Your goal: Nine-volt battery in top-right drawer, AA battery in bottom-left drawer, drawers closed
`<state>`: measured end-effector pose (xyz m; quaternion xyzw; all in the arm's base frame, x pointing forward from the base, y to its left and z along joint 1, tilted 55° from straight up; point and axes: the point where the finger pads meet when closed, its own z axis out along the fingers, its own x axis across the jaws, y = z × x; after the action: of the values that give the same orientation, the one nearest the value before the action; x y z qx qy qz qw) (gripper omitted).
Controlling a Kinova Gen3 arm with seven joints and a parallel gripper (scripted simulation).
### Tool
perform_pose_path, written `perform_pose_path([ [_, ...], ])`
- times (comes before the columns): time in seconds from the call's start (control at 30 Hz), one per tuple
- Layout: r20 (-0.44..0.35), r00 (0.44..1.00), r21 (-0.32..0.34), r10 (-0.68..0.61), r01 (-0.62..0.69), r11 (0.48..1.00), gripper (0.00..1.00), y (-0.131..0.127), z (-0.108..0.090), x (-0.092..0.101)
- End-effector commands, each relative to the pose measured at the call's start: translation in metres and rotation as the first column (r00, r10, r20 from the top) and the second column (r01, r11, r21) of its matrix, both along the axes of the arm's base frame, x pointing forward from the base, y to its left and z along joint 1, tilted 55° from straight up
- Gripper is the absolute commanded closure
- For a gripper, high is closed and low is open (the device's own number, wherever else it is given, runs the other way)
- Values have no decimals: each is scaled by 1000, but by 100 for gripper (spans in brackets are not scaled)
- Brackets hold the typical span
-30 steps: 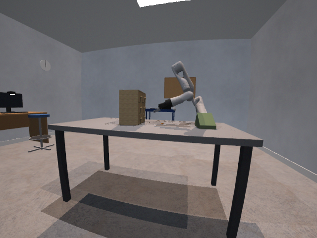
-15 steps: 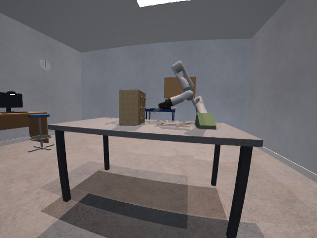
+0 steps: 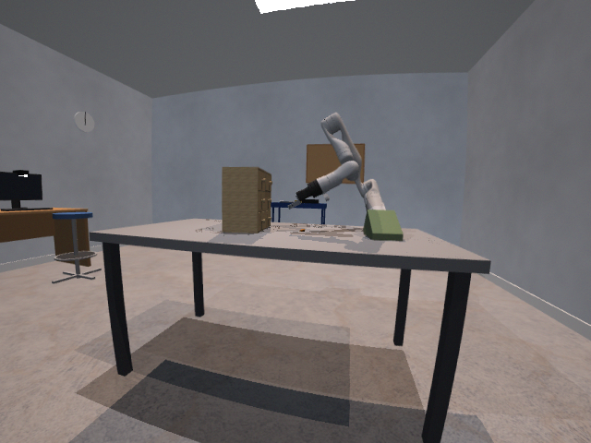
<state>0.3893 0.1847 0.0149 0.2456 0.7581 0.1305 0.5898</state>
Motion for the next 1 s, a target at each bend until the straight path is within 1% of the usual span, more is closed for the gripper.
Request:
perform_pose_path([
  [0.0,-9,1000,26,-21,21,999,100,10,7,0],
  [0.07,-9,1000,26,-21,21,999,100,10,7,0],
  [0.2,-27,998,14,-61,62,998,100,10,11,-2],
  [0.4,-81,989,1,-122,122,993,100,15,12,-10],
  [0.57,-101,979,-19,-176,175,984,100,17,17,-13],
  [0.63,-101,979,-19,-176,175,984,100,17,17,-13],
  [0.97,-175,940,-61,-292,286,956,100,25,23,-24],
])
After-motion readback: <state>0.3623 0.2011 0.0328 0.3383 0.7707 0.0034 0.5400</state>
